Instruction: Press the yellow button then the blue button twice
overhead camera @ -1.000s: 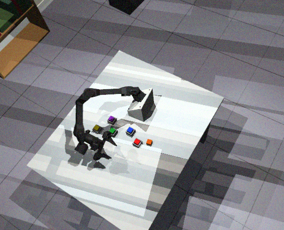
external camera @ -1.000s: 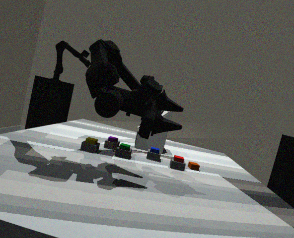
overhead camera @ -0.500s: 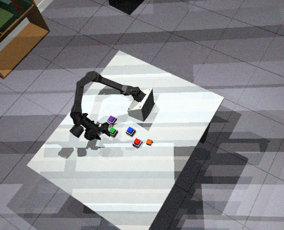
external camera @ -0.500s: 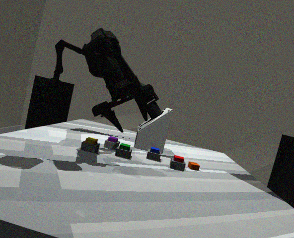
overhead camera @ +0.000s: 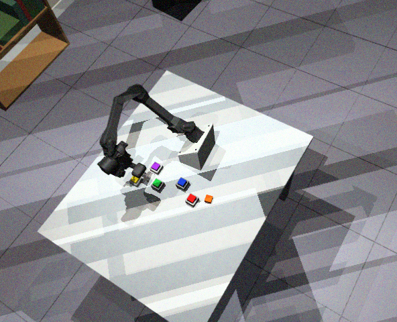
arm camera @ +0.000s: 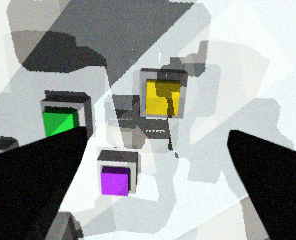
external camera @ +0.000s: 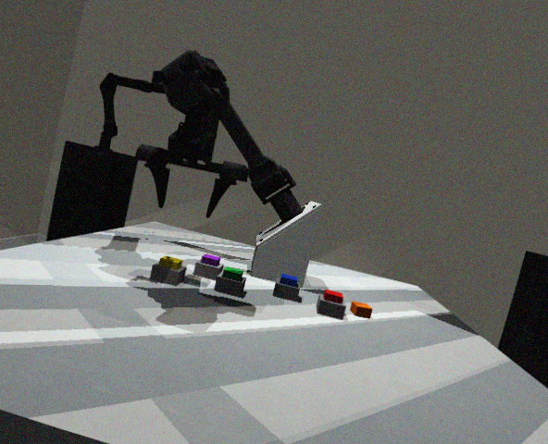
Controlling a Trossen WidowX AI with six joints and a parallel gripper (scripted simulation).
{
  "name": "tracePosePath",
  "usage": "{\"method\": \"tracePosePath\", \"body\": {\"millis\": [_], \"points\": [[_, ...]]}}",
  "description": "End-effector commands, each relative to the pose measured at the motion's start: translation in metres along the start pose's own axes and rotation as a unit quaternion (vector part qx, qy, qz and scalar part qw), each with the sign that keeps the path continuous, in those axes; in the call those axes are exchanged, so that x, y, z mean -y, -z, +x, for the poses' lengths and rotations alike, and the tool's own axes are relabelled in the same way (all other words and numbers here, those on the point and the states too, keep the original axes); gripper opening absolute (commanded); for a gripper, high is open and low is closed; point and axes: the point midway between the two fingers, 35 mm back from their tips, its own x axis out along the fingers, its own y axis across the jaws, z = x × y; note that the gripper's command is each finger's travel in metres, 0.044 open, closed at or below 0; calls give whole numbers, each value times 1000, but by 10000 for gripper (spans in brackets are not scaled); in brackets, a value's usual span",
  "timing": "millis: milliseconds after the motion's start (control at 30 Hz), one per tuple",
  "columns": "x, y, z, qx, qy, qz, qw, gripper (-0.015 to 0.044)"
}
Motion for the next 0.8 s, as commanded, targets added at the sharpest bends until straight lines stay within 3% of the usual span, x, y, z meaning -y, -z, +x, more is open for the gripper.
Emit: {"method": "tracePosePath", "body": {"millis": [0,100,233,500,767], "points": [[4,3,-2,1,15,11,1000,400],[4,2,8,1,14,12,1000,348],[6,3,57,1,16,11,1000,242],[6,3,59,1,16,11,1000,33],[6,3,59,1,16,11,1000,20]]}}
